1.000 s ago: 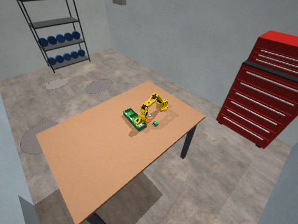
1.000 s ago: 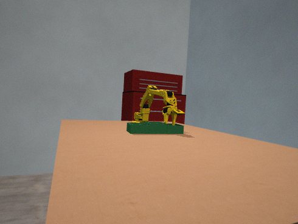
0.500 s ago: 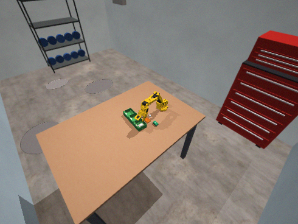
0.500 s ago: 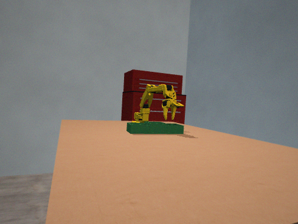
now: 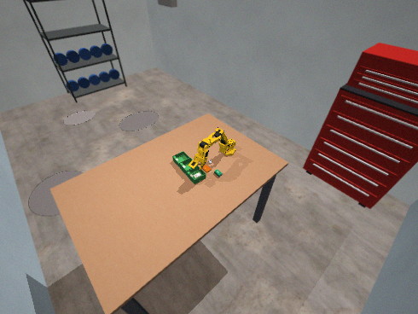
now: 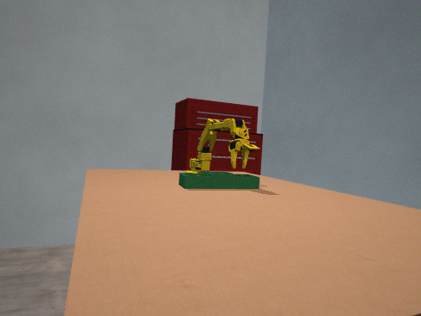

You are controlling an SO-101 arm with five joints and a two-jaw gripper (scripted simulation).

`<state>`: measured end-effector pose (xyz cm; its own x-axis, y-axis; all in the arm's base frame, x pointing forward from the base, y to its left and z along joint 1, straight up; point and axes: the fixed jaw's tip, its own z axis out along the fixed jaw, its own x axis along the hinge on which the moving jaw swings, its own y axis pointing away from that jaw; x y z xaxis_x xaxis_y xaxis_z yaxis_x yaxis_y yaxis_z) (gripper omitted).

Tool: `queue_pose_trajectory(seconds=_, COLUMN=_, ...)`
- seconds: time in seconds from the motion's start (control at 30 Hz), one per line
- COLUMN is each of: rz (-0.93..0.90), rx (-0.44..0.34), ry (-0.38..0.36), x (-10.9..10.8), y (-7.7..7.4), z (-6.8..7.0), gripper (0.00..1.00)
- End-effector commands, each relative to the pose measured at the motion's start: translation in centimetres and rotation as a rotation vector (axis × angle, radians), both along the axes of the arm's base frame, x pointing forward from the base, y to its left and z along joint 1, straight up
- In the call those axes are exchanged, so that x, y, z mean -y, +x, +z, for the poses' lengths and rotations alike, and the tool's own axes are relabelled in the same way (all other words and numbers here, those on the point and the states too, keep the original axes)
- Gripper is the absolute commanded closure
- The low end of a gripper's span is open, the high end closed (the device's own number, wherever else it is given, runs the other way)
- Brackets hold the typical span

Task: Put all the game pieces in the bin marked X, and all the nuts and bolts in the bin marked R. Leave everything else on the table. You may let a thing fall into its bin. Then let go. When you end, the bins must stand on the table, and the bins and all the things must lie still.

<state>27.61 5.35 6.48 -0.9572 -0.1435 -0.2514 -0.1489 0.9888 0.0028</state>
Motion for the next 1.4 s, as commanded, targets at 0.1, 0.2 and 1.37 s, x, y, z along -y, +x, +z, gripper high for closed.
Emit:
queue_pose_trajectory(seconds=0.1, rz=0.017, rx=0.088, ry=0.014, x=-0.4, y=0.6, z=2.2, gripper=0.77)
queue_pose_trajectory(seconds=0.2, rz=0.016, rx=0.087, ry=0.014, x=-0.4, y=0.6, z=2.2, gripper=0.77)
queue_pose_trajectory(seconds=1.37, rz=-0.446, rx=-0.174, ry=0.019, x=7.9, y=-10.4, z=0.3, gripper=0.77)
